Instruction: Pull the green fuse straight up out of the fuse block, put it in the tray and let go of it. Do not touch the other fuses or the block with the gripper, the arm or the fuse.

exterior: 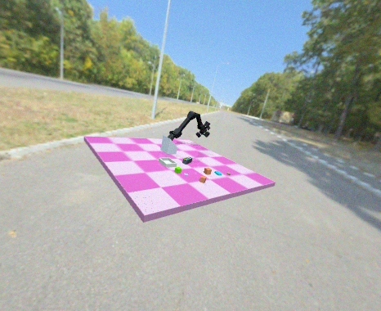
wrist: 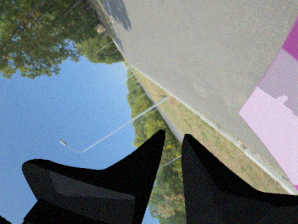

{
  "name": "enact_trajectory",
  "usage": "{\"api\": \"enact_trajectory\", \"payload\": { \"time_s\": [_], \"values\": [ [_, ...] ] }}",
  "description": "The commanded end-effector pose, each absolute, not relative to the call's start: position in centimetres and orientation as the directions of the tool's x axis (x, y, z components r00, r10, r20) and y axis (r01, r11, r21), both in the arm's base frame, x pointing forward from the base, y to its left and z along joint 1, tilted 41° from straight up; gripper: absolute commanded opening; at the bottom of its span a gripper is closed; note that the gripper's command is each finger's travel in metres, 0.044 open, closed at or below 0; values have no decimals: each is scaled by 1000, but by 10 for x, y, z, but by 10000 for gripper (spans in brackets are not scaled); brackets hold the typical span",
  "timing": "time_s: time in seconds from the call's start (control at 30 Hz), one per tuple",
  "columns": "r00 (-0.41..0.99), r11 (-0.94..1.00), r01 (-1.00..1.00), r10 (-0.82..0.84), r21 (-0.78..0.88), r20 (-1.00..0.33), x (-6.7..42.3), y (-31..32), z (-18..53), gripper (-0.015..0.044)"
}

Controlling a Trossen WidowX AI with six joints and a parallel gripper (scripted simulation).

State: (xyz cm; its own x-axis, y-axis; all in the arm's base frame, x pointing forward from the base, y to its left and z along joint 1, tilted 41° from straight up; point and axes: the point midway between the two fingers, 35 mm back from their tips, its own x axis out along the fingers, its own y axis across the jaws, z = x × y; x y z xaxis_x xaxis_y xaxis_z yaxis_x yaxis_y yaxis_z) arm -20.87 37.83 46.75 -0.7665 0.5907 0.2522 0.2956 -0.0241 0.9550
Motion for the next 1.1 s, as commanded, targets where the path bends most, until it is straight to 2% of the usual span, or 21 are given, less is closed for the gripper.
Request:
{"api": "enact_trajectory", "payload": {
  "time_s": [0.0, 0.17, 0.27, 0.57, 0.73, 1.07],
  "values": [
    [-687, -51, 156, 712, 986, 145, -157, 419, 429, 64],
    [-570, -43, 7, 820, 999, 39, -89, 448, 393, 64],
    [-479, -63, -60, 878, 996, 27, -45, 450, 388, 64],
    [-266, 75, -285, 952, 956, -154, 64, 456, 326, 64],
    [-124, 191, -394, 958, 899, -258, 133, 439, 290, 64],
    [40, 453, -501, 863, 737, -503, 242, 377, 197, 64]
  ]
}}
